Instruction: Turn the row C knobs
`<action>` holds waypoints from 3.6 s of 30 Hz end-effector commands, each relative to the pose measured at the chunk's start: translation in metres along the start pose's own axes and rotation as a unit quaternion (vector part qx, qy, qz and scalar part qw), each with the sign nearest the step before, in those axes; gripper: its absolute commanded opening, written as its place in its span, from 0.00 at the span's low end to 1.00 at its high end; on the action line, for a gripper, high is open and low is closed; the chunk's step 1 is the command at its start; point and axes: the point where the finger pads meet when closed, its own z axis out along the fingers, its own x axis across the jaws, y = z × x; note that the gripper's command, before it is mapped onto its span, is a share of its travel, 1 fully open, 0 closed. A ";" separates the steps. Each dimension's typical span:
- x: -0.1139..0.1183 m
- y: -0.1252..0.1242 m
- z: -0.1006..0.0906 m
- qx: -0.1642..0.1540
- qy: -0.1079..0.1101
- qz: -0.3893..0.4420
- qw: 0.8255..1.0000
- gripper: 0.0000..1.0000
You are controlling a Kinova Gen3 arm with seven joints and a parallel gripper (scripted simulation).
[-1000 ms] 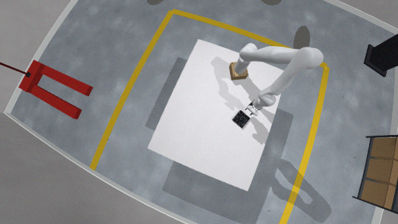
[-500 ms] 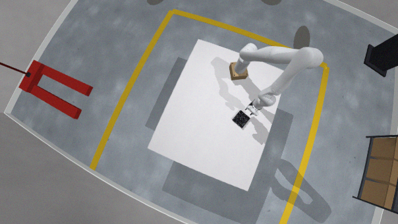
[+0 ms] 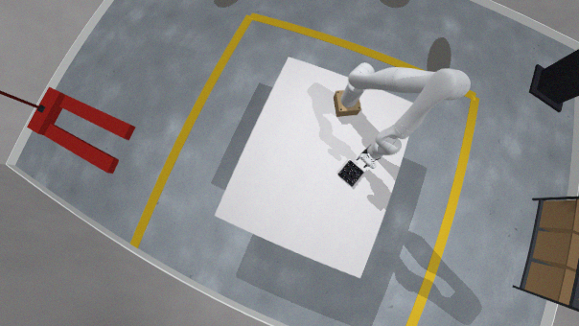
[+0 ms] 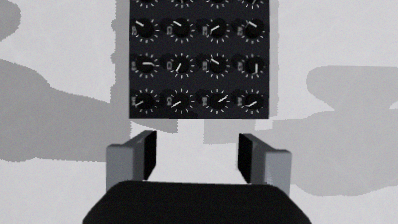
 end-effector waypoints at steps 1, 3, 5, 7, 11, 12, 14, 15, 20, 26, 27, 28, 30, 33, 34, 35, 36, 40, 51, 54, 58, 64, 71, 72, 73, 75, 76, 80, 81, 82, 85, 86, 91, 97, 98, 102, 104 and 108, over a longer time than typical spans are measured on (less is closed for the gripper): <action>0.000 0.000 0.000 0.000 -0.001 0.000 1.000 1.00; 0.000 0.000 0.000 0.000 -0.001 0.000 1.000 1.00; 0.000 0.000 0.000 0.000 -0.001 0.000 1.000 1.00; 0.000 0.000 0.000 0.000 -0.001 0.000 1.000 1.00; 0.000 0.000 0.000 0.000 -0.001 0.000 1.000 1.00; 0.000 0.000 0.000 0.000 -0.001 0.000 1.000 1.00; 0.000 0.000 0.000 0.000 -0.001 0.000 1.000 1.00; 0.000 0.000 0.000 0.000 -0.001 0.000 1.000 1.00; 0.000 0.000 0.000 0.000 -0.001 0.000 1.000 1.00; 0.000 -0.002 0.000 0.000 -0.001 0.011 1.000 1.00; 0.000 -0.002 0.000 0.000 0.000 0.015 1.000 1.00; 0.000 -0.003 0.000 0.000 0.000 0.020 1.000 1.00; -0.001 -0.005 0.000 -0.001 0.000 0.032 0.999 1.00; -0.001 -0.009 0.000 -0.002 0.000 0.058 0.998 1.00; -0.001 -0.010 0.001 -0.002 0.000 0.068 0.998 1.00; -0.001 -0.010 0.001 -0.002 0.000 0.068 0.998 1.00; -0.001 -0.010 0.001 -0.002 0.000 0.068 0.998 1.00; -0.001 -0.018 0.001 -0.003 0.000 0.120 0.993 1.00; -0.002 -0.047 0.000 -0.006 0.002 0.314 0.949 1.00; -0.002 -0.050 0.000 -0.006 0.002 0.334 0.943 1.00; -0.004 -0.062 -0.002 -0.006 0.002 0.410 0.912 1.00; -0.006 -0.078 -0.007 -0.005 0.001 0.515 0.857 1.00; -0.008 -0.090 -0.011 -0.003 0.001 0.585 0.811 1.00; -0.008 -0.092 -0.012 -0.003 0.000 0.597 0.802 1.00; -0.009 -0.094 -0.012 -0.003 0.000 0.608 0.794 1.00; -0.010 -0.097 -0.014 -0.002 0.000 0.628 0.778 1.00; -0.010 -0.098 -0.015 -0.002 0.000 0.637 0.771 1.00; -0.012 -0.103 -0.017 -0.001 0.000 0.666 0.746 1.00; -0.012 -0.104 -0.018 -0.001 0.000 0.671 0.741 1.00; -0.012 -0.105 -0.018 -0.001 0.000 0.676 0.737 1.00; -0.013 -0.107 -0.019 0.000 -0.001 0.687 0.727 1.00; -0.013 -0.107 -0.019 0.000 -0.001 0.687 0.727 1.00; -0.013 -0.108 -0.020 0.000 -0.001 0.694 0.720 1.00; -0.013 -0.108 -0.020 0.000 -0.001 0.696 0.718 0.46; -0.013 -0.108 -0.020 0.000 -0.001 0.696 0.718 0.46; -0.013 -0.108 -0.020 0.000 -0.001 0.696 0.718 0.46; -0.013 -0.108 -0.020 0.000 -0.001 0.696 0.718 0.46; -0.013 -0.108 -0.020 0.000 -0.001 0.696 0.718 0.46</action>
